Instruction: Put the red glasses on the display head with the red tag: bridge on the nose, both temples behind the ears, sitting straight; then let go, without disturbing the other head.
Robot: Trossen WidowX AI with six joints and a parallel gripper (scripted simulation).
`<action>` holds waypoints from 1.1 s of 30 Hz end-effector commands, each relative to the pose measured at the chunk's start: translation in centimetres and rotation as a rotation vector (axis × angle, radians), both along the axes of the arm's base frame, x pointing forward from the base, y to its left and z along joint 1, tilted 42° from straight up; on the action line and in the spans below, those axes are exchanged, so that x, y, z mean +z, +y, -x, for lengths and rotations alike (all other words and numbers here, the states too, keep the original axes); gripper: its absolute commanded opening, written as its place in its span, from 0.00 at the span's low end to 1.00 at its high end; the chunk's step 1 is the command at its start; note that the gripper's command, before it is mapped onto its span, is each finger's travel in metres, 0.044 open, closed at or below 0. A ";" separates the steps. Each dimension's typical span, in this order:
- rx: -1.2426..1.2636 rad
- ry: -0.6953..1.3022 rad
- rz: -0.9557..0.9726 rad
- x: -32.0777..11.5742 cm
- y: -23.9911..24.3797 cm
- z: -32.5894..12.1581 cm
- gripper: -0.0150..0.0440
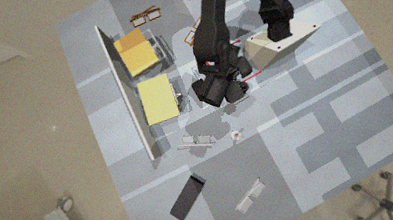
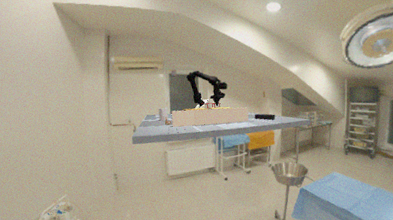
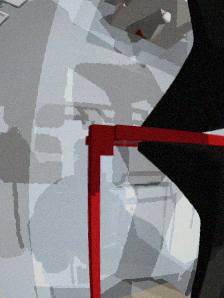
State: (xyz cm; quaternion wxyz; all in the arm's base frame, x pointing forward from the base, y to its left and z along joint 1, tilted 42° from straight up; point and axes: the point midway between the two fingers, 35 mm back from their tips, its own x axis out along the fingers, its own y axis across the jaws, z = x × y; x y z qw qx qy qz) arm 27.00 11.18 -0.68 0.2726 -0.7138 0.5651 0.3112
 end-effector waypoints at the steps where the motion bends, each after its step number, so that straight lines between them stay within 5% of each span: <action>1: 0.001 -0.002 0.007 -0.3 -0.4 0.0 0.25; 33: 0.002 -0.002 0.005 -3.0 -2.4 -0.9 0.25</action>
